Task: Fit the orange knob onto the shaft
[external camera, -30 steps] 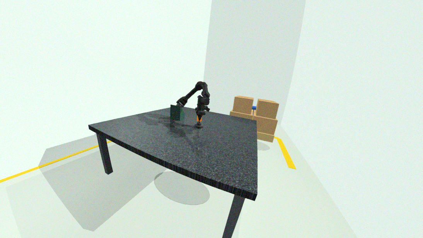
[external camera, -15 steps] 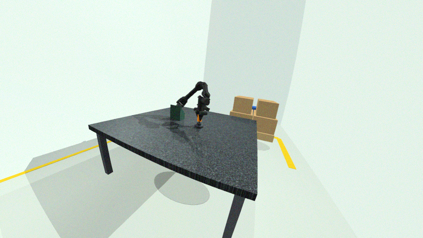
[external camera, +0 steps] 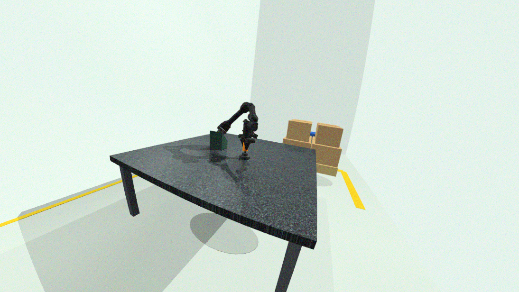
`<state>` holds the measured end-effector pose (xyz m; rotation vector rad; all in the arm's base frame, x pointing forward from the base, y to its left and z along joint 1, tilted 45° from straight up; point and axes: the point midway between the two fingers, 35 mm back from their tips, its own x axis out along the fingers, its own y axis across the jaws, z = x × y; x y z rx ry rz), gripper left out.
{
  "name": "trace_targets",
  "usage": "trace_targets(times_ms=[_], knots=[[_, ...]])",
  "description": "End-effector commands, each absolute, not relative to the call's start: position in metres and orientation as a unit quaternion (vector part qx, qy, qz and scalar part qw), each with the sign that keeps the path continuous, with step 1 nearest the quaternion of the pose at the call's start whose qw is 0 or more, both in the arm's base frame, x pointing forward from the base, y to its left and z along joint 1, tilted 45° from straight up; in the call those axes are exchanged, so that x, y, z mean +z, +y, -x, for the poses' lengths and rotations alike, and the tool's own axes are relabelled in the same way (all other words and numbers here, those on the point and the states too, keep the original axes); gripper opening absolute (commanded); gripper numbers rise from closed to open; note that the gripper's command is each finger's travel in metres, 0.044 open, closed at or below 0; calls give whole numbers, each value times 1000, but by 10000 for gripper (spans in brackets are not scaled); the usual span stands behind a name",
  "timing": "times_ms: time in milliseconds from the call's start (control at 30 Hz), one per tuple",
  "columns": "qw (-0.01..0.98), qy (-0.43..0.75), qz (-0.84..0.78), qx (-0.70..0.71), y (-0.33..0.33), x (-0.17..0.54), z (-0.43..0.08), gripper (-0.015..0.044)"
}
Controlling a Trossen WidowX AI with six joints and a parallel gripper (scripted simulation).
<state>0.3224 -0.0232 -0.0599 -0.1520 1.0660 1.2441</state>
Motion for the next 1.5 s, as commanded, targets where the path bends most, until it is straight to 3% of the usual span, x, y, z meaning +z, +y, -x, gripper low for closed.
trace_targets(times_ms=[0,1467], knots=[[680,473,69,556,-23,-61,-322,0],[666,400,153,611,-23,-61,-324,0]])
